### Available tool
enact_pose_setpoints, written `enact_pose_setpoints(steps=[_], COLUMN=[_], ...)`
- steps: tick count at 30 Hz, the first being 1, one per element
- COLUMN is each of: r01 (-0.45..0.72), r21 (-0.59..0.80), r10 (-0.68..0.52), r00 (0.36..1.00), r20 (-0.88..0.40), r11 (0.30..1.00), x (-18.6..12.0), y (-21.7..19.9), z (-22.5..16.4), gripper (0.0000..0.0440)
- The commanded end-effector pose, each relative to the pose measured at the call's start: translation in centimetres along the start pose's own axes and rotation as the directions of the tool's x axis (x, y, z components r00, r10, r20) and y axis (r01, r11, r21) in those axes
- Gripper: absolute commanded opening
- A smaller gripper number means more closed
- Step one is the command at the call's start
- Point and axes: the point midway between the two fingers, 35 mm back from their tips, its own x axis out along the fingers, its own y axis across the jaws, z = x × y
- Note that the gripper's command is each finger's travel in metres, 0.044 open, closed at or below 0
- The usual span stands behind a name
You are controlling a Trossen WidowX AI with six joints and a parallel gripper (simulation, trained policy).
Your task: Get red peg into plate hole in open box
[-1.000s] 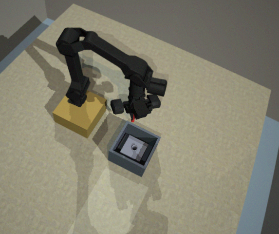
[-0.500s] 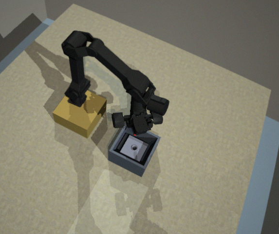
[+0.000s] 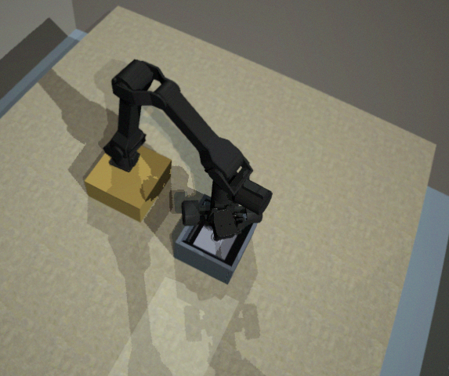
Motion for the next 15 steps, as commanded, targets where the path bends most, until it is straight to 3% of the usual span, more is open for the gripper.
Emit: enact_pose_setpoints(steps=[1,5,7,15], r01=[0.015,0.03,0.047,0.039], r21=[-0.008,-0.027,-0.047,-0.068], r10=[-0.015,-0.031,-0.049,-0.042], r00=[1.0,0.999,0.997,0.998], r20=[-0.027,-0.043,-0.054,-0.038], r11=[1.0,0.999,0.998,0.997], x=[1.7,3.0,3.5,4.2], y=[-0.1,-0.3,-0.4,0.8], z=[-0.1,-0.1,-0.1,1.9], gripper=[0.0035,0.013,0.0148,0.0338])
